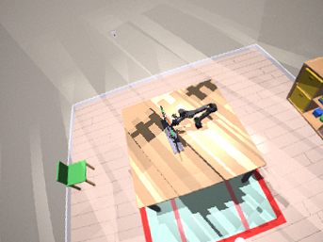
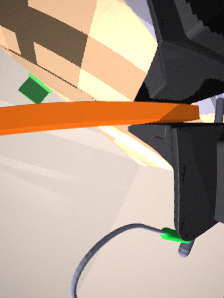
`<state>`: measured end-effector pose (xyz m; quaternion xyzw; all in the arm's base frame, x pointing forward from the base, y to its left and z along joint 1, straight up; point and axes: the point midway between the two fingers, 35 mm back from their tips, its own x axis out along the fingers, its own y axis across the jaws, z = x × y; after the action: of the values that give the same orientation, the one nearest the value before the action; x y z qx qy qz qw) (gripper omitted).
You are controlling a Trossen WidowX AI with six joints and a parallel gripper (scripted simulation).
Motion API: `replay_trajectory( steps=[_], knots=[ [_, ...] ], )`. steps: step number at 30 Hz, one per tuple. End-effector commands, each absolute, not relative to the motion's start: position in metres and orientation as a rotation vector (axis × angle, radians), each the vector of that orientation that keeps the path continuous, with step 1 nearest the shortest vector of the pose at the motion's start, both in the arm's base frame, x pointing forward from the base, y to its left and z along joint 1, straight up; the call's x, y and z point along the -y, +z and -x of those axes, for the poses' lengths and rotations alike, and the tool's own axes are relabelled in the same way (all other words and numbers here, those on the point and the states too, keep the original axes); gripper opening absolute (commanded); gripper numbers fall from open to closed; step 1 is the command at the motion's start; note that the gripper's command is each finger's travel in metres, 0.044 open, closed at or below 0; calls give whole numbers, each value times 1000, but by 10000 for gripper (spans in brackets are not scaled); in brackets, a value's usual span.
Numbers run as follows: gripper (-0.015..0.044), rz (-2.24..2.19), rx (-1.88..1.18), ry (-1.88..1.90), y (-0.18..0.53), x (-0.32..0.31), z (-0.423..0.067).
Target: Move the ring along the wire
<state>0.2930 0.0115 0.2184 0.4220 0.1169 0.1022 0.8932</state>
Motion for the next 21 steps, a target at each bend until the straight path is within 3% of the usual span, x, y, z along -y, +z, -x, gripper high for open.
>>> replay_trajectory(
  steps=[1,21],
  knots=[
    [-150,-998,-322,265,237,-20,-279],
    [-150,-1466,-449,470,309,-33,-257]
  ],
)
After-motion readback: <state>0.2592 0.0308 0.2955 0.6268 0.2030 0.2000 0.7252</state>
